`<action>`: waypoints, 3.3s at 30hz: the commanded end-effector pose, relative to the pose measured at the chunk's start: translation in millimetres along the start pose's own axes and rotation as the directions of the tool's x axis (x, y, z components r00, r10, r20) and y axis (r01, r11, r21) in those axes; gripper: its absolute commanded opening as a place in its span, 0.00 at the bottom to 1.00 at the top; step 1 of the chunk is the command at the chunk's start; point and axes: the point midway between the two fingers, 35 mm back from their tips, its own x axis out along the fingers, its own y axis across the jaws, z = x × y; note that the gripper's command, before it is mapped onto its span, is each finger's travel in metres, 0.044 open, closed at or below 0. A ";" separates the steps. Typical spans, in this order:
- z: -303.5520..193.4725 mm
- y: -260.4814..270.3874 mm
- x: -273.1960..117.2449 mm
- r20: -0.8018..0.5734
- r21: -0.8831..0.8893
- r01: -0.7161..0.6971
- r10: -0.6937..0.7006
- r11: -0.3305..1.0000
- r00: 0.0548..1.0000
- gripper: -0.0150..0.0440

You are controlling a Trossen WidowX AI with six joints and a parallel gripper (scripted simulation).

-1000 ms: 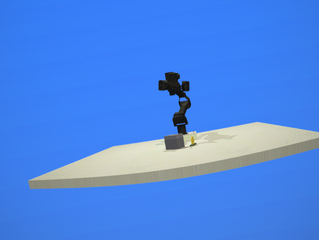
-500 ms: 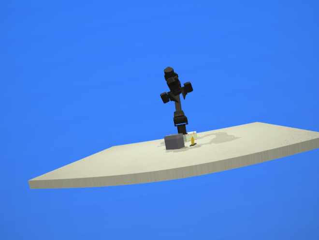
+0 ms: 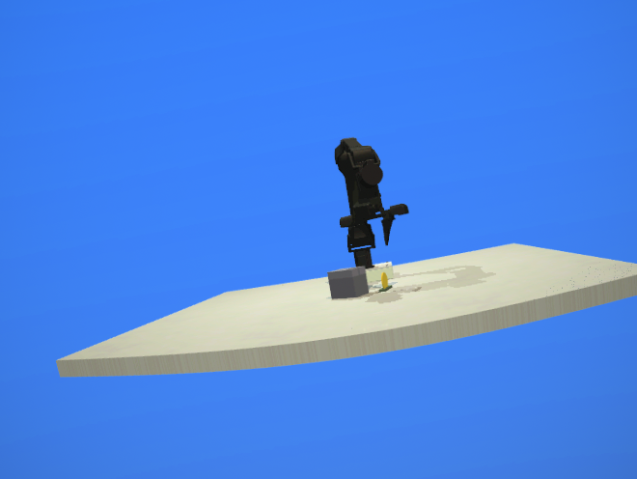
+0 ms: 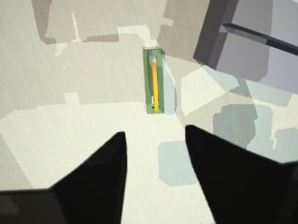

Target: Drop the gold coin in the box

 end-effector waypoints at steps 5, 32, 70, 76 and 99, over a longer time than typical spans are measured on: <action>4.2 -0.6 12.7 -0.038 0.021 0.050 -0.050 0.999 0.998 0.53; 0.9 -5.5 73.3 -0.038 0.021 0.051 -0.050 0.998 0.998 0.53; -1.7 -7.8 108.7 -0.038 0.021 0.051 -0.050 0.998 0.998 0.25; -0.5 -7.1 102.9 -0.038 0.021 0.051 -0.050 0.998 0.998 0.25; 4.4 -3.3 45.7 -0.038 0.021 0.051 -0.050 0.999 0.998 0.25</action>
